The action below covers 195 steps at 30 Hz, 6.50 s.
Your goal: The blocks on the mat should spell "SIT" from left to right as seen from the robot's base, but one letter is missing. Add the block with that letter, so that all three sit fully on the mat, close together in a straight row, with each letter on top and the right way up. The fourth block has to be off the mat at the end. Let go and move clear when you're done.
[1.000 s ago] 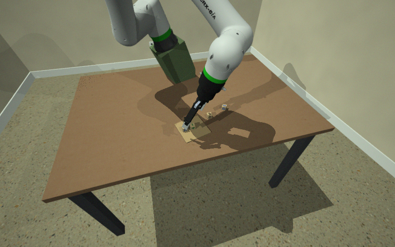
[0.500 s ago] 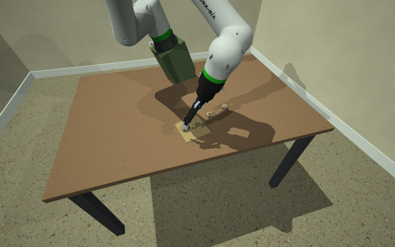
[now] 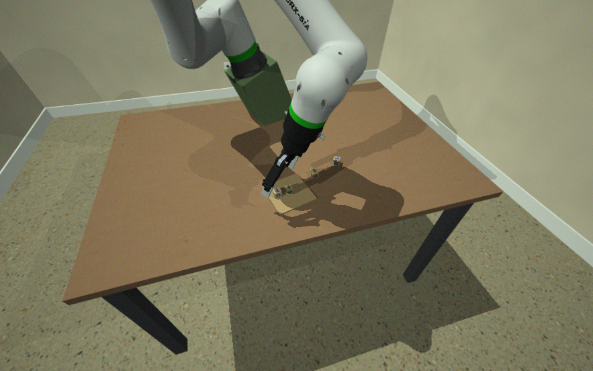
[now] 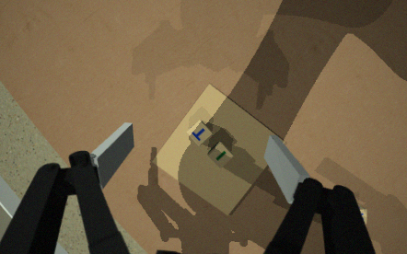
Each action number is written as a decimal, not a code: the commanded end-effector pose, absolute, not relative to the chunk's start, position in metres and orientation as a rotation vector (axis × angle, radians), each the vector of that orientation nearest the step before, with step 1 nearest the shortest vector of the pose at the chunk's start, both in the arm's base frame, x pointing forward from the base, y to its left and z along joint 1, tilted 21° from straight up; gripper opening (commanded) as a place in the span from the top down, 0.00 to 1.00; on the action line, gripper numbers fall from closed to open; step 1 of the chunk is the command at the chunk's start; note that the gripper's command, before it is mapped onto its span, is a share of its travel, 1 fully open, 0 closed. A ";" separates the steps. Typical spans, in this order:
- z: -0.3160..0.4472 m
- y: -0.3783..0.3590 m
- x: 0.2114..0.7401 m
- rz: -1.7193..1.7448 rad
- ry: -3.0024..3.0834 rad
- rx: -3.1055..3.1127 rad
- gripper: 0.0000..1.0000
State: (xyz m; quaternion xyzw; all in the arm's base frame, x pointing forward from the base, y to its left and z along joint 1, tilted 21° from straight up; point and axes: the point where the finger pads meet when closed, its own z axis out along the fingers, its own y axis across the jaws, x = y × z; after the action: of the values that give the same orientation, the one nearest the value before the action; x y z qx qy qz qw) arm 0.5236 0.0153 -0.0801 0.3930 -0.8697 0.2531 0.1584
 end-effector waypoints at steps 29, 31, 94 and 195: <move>-0.080 0.015 0.524 0.724 -2.487 1.124 0.00; -0.080 0.015 0.524 0.724 -2.487 1.124 0.00; -0.119 0.253 0.389 0.571 -2.885 1.153 0.00; -0.149 0.242 0.394 0.483 -3.237 -0.782 0.63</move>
State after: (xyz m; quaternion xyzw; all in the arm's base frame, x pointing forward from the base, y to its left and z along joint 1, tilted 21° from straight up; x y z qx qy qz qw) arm 0.3933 0.2423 -0.1482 -0.2309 -0.9560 0.1428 -0.1111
